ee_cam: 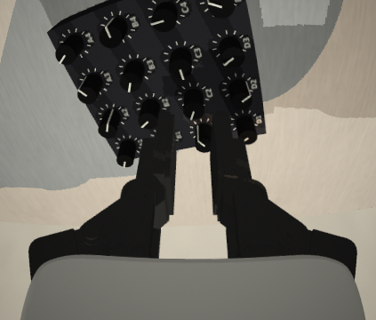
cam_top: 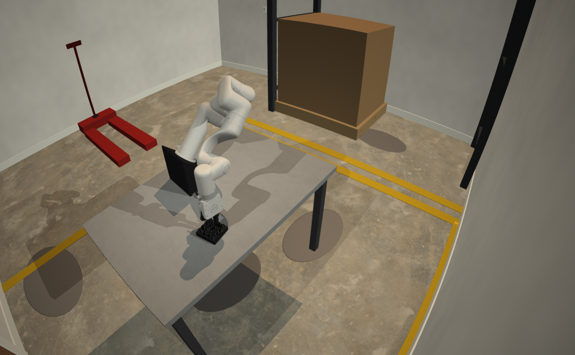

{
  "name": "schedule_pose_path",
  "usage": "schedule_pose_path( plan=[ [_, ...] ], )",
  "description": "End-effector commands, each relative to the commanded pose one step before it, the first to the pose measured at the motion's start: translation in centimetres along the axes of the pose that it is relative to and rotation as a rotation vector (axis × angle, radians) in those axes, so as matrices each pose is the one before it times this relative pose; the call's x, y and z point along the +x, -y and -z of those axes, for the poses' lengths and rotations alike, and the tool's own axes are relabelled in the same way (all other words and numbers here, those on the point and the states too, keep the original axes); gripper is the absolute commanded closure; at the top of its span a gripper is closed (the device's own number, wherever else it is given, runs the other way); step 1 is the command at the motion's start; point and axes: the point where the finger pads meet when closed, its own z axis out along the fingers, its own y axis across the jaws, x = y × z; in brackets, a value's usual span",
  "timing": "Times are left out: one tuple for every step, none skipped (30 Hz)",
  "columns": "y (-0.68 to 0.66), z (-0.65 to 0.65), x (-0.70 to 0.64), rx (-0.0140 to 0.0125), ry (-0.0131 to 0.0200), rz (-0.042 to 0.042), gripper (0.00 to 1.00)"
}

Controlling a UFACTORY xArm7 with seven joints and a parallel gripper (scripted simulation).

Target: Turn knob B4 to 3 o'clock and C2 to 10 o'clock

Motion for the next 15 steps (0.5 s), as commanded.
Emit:
schedule_pose_path(
  plan=[
    [0.104,0.69,-0.083,0.00268,0.00279,-0.00021,0.81],
    [0.0,0.141,0.0,0.0,0.0,0.0,0.81],
    [0.0,0.105,0.0,0.0,0.0,0.0,0.81],
    [0.0,0.07,0.0,0.0,0.0,0.0,0.81],
    [0.0,0.04,0.0,0.0,0.0,0.0,0.81],
    [0.0,0.016,0.0,0.0,0.0,0.0,0.81],
    [0.0,0.002,0.0,0.0,0.0,0.0,0.81],
    [0.0,0.0,0.0,0.0,0.0,0.0,0.81],
    [0.0,0.0,0.0,0.0,0.0,0.0,0.81],
    [0.0,0.0,0.0,0.0,0.0,0.0,0.81],
    [0.0,0.0,0.0,0.0,0.0,0.0,0.81],
    [0.0,0.0,0.0,0.0,0.0,0.0,0.81],
    [0.0,0.0,0.0,0.0,0.0,0.0,0.81],
    [0.0,0.0,0.0,0.0,0.0,0.0,0.81],
    [0.0,0.0,0.0,0.0,0.0,0.0,0.81]
  ],
)
